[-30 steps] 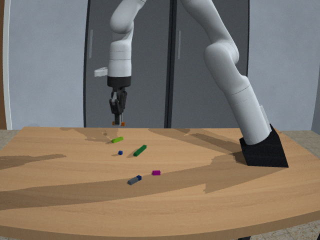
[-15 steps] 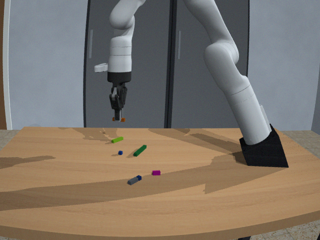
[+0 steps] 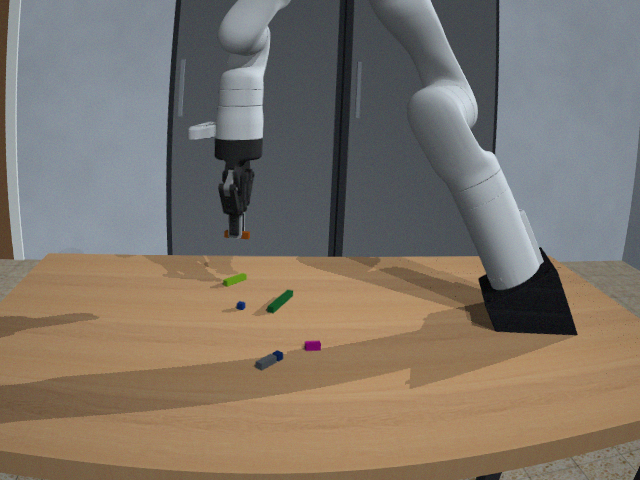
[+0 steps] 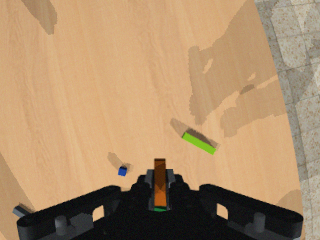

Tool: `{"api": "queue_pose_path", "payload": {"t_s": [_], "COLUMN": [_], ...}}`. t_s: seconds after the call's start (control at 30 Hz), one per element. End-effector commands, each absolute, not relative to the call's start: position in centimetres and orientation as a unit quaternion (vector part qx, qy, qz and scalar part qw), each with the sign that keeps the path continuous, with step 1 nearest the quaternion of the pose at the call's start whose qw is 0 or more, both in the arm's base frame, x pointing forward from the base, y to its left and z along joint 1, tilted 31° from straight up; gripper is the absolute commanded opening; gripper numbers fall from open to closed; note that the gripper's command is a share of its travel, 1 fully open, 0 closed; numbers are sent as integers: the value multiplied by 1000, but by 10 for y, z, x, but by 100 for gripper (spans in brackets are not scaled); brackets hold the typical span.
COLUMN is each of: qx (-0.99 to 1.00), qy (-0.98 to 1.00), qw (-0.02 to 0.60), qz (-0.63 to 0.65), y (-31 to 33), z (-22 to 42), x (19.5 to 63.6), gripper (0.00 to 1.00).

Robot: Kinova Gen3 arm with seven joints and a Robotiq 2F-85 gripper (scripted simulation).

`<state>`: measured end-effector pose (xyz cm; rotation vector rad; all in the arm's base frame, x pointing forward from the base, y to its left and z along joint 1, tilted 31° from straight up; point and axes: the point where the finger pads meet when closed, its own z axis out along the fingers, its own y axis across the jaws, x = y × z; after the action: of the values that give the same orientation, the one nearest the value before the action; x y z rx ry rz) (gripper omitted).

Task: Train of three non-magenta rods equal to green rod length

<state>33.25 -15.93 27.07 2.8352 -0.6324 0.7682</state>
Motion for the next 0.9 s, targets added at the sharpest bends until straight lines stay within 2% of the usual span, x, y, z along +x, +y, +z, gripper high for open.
{"api": "queue_pose_path", "payload": {"t_s": [0.0, 0.63, 0.87], "qx": [942, 942, 953], "qy": [-207, -204, -141], "qw": [69, 69, 85], "qz": [256, 256, 256], "y": [-158, -157, -127], "z": [274, 274, 278], "x": [333, 334, 350], "gripper": [5, 5, 5]}}
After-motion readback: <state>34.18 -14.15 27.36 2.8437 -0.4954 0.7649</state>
